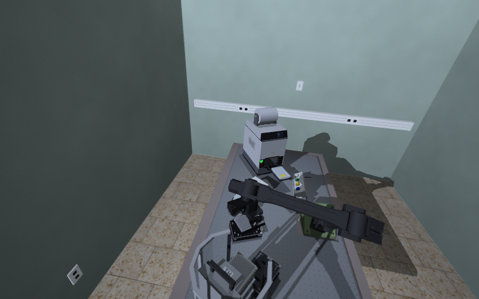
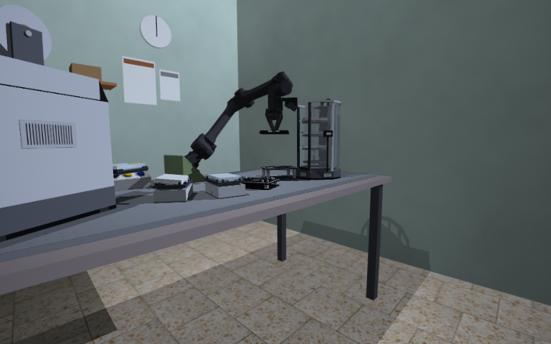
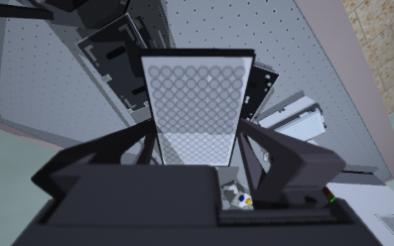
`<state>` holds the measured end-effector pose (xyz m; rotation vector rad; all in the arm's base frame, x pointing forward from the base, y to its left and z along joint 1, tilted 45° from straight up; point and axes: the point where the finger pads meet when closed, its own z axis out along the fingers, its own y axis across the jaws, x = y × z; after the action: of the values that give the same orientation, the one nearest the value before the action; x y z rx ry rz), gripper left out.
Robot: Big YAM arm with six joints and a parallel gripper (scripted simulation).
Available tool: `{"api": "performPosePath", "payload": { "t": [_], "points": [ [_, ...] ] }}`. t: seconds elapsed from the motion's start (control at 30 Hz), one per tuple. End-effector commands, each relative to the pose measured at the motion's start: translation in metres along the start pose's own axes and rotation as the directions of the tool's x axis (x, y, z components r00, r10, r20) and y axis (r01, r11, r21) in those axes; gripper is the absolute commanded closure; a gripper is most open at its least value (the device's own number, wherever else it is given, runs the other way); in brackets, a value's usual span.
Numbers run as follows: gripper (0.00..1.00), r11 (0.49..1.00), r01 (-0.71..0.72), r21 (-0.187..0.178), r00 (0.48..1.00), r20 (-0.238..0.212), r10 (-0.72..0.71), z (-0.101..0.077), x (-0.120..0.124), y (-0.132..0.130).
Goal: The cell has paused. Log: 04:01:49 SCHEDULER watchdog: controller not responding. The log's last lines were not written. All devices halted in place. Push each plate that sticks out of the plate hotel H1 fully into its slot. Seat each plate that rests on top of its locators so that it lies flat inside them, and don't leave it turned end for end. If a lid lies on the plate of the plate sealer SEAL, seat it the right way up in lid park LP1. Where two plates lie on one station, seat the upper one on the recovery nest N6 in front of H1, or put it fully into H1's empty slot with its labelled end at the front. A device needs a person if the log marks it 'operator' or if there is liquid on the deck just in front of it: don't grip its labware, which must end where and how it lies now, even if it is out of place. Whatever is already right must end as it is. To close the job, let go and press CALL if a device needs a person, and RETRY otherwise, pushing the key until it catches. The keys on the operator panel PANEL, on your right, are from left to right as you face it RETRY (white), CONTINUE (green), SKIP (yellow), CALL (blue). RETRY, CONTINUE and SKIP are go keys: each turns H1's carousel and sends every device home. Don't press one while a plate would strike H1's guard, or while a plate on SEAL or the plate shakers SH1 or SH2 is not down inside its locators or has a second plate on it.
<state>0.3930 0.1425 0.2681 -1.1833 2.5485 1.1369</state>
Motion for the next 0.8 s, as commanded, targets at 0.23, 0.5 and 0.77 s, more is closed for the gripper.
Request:
{"api": "performPosePath", "payload": {
  "t": [0.23,0.5,0.77],
  "points": [
    [0.2,0.98,0.201,-0.01,0.98,-0.007,-0.201,0.004,-0.003,0.04],
    [0.2,0.984,0.178,-0.011,0.984,-0.008,-0.178,0.004,-0.002,0.064],
    [0.2,0.984,0.179,-0.011,0.984,-0.007,-0.179,0.004,-0.002,0.087]
  ]
}}
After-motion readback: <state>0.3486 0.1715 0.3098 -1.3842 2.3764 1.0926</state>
